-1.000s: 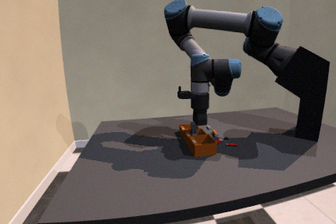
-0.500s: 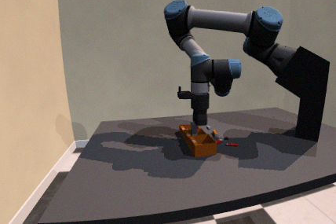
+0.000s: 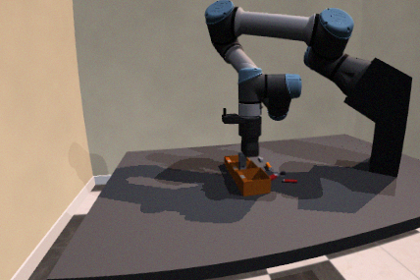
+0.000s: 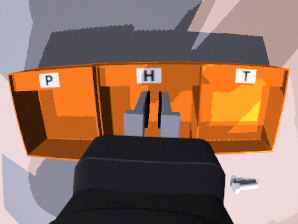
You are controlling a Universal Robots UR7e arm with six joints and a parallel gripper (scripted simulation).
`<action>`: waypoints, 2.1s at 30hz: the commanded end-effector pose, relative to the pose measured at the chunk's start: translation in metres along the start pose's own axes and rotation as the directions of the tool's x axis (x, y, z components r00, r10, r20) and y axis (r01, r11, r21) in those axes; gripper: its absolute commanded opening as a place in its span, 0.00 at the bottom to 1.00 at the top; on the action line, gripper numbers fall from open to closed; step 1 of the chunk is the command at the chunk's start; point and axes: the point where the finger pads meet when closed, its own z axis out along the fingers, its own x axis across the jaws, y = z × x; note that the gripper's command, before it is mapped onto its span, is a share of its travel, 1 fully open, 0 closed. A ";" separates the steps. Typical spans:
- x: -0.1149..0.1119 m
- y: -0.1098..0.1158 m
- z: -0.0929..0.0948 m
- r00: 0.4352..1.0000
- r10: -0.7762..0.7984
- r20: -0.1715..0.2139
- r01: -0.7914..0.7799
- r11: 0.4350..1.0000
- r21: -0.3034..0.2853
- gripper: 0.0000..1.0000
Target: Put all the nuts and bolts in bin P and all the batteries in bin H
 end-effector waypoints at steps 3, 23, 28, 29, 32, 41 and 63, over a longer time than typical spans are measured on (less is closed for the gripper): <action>0.000 0.000 0.000 1.000 0.000 0.000 0.000 1.000 0.001 0.31; 0.000 0.000 -0.014 1.000 0.000 0.000 0.000 1.000 0.001 0.31; 0.000 0.000 -0.020 1.000 0.000 0.000 0.000 1.000 0.001 0.31; 0.000 0.000 -0.022 1.000 0.000 0.000 0.000 1.000 0.001 0.31; 0.000 0.000 -0.023 1.000 0.000 0.000 0.000 1.000 0.001 0.31; 0.000 0.000 -0.042 1.000 0.000 0.000 0.000 1.000 0.001 0.31; -0.050 0.002 -0.060 1.000 0.000 0.000 0.000 1.000 0.001 0.31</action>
